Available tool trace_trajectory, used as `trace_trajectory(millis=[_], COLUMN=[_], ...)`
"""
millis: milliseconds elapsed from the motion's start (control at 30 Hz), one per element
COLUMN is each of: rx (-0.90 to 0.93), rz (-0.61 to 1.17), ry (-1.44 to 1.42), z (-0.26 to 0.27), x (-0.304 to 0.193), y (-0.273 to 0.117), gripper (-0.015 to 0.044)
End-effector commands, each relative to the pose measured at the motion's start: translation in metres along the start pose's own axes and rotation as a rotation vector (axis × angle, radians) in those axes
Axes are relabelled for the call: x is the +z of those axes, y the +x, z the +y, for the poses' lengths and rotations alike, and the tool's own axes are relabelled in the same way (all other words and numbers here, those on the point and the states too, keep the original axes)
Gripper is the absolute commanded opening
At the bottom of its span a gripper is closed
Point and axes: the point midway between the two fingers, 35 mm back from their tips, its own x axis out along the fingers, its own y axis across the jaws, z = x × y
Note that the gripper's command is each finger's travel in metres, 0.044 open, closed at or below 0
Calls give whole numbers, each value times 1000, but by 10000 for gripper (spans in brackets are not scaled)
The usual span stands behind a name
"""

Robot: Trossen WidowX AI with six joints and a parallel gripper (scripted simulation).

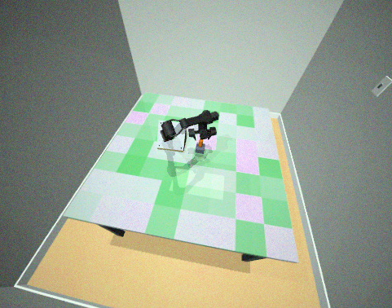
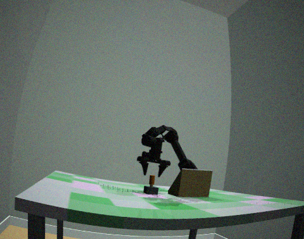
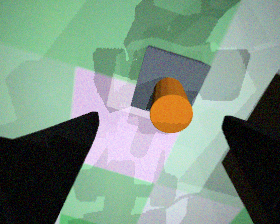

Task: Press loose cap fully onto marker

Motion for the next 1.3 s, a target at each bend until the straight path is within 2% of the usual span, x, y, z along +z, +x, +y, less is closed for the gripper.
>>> trace_trajectory(millis=[0, 33, 100, 467, 600, 1267], rx=[-8, -8, -9, -26, -27, -27], rz=[2, 2, 3, 25, 30, 29], ry=[7, 7, -58, -1149, -1296, -1296], z=[-3, -3, -3, -4, -4, -5], x=[2, 2, 2, 6, 7, 6], y=[-15, -15, -16, -34, -36, -26], gripper=[440, 440, 387, 99, 0, 0])
